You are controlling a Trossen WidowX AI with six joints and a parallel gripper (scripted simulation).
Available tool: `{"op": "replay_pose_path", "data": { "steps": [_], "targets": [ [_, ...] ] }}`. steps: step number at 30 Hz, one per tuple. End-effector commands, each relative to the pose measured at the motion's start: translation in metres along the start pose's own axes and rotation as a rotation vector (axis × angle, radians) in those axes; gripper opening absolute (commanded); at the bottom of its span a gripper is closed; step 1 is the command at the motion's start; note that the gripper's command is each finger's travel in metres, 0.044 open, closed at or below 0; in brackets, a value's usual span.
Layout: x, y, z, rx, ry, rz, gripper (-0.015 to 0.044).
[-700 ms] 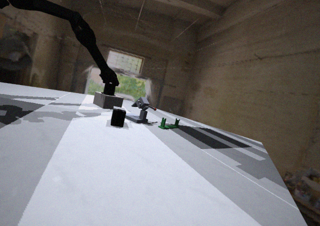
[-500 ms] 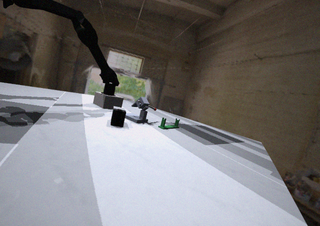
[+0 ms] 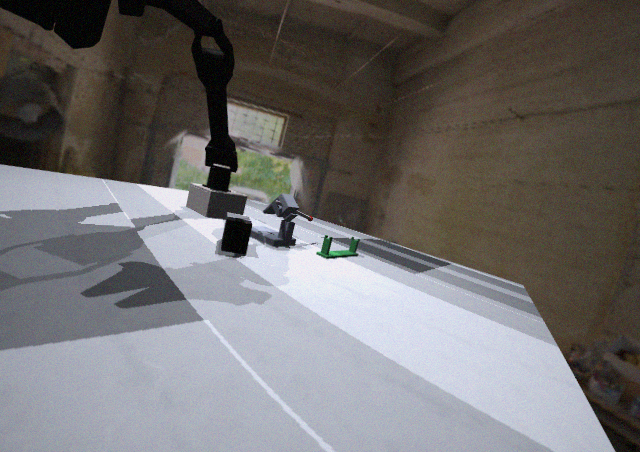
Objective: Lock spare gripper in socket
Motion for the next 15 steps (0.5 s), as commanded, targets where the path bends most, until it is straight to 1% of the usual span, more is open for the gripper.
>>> {"op": "replay_pose_path", "data": {
  "steps": [1, 8, 15],
  "targets": [
    [0.006, -0.018, 0.053, 0.107, -0.105, 0.033, 0.0300],
    [0.007, -0.065, 0.154, 0.310, -0.326, 0.083, 0.0300],
    [-0.007, -0.128, 0.239, 0.506, -0.565, 0.117, 0.0300]
  ]
}}
Point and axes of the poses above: the point midway between the two fingers, 35 mm back from their tips, its own y axis out along the fingers, its own z axis across the jaws, x = y × z, the point moved 3 cm from there along -y, back along the fingers, and after that the axes turned 10 degrees about y, right-handed, at the moved point
